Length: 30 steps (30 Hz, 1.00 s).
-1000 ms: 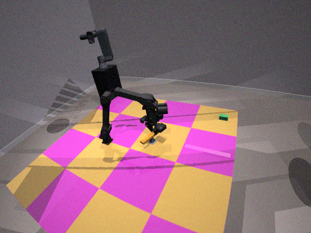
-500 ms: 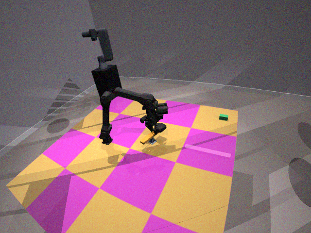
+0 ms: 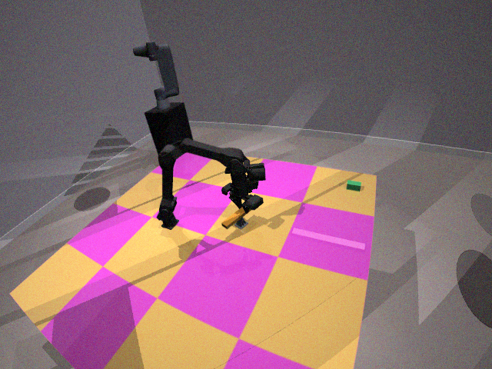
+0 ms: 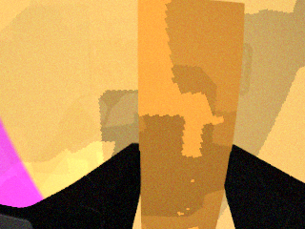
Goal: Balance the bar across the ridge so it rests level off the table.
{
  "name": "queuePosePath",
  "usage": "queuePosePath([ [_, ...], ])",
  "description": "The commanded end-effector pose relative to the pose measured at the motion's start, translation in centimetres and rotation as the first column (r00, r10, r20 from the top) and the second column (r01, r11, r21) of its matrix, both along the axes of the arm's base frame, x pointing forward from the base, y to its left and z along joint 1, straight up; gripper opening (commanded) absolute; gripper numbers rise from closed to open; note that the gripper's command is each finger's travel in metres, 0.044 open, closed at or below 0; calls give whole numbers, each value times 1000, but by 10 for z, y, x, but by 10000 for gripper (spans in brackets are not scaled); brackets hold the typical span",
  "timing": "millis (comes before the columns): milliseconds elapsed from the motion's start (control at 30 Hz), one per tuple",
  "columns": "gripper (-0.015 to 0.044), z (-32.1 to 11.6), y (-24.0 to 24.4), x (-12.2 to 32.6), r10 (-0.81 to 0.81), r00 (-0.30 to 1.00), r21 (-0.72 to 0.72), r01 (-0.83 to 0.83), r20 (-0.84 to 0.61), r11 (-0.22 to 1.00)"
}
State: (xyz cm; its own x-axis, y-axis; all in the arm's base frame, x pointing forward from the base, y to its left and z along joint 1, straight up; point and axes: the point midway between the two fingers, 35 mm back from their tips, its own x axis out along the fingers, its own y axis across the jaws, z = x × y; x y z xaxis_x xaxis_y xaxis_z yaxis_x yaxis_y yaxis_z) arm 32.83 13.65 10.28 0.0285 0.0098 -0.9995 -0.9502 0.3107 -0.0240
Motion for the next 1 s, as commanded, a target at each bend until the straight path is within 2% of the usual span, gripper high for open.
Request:
queuePosePath([
  [0,53,0,0,0,0,1000,0,0,0,1000],
  [133,157,0,0,0,0,1000,0,0,0,1000],
  [167,167,0,0,0,0,1000,0,0,0,1000],
  [967,170,0,0,0,0,1000,0,0,0,1000],
])
